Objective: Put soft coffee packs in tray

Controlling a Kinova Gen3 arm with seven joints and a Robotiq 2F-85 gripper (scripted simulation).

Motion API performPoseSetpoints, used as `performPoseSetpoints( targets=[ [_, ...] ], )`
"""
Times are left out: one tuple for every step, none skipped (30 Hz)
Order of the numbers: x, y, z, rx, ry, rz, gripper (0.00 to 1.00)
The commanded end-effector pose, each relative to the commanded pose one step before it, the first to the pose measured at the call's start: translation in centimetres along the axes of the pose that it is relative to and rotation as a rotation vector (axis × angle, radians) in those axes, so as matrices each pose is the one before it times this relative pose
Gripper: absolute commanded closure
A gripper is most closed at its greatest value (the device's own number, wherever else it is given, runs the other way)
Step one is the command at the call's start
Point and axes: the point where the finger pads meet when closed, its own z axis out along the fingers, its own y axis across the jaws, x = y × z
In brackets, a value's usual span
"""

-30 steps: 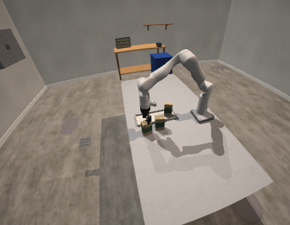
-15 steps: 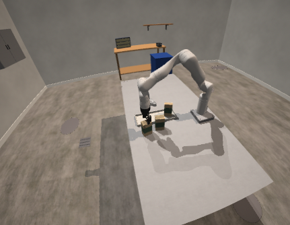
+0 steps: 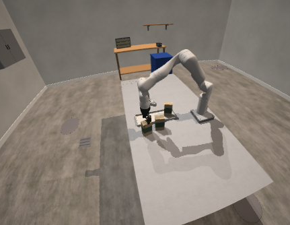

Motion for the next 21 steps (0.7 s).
performPoseSetpoints(
  targets=[
    [-0.069,-0.015,-0.106,0.00011,-0.0023,0.00002,0.15],
    [0.0,0.0,0.0,0.0,0.0,0.0,0.15],
    [0.0,0.0,0.0,0.0,0.0,0.0,0.15],
    [0.0,0.0,0.0,0.0,0.0,0.0,0.15],
    [0.0,0.0,0.0,0.0,0.0,0.0,0.15],
    [0.0,0.0,0.0,0.0,0.0,0.0,0.15],
    [0.0,0.0,0.0,0.0,0.0,0.0,0.15],
    [0.0,0.0,0.0,0.0,0.0,0.0,0.15],
    [0.0,0.0,0.0,0.0,0.0,0.0,0.15],
    [0.0,0.0,0.001,0.0,0.0,0.0,0.15],
    [0.0,0.0,0.01,0.0,0.0,0.0,0.15],
    [0.0,0.0,0.024,0.0,0.0,0.0,0.15],
    [0.0,0.0,0.043,0.0,0.0,0.0,0.15],
    [0.0,0.0,0.066,0.0,0.0,0.0,0.15],
    [0.0,0.0,0.091,0.0,0.0,0.0,0.15],
    [0.0,0.0,0.116,0.0,0.0,0.0,0.15],
    [0.0,0.0,0.141,0.0,0.0,0.0,0.15],
    [0.0,0.0,0.166,0.0,0.0,0.0,0.15],
    [0.0,0.0,0.0,0.0,0.0,0.0,0.15],
    [0.0,0.0,0.0,0.0,0.0,0.0,0.15],
    [0.0,0.0,0.188,0.0,0.0,0.0,0.15]
  ],
)
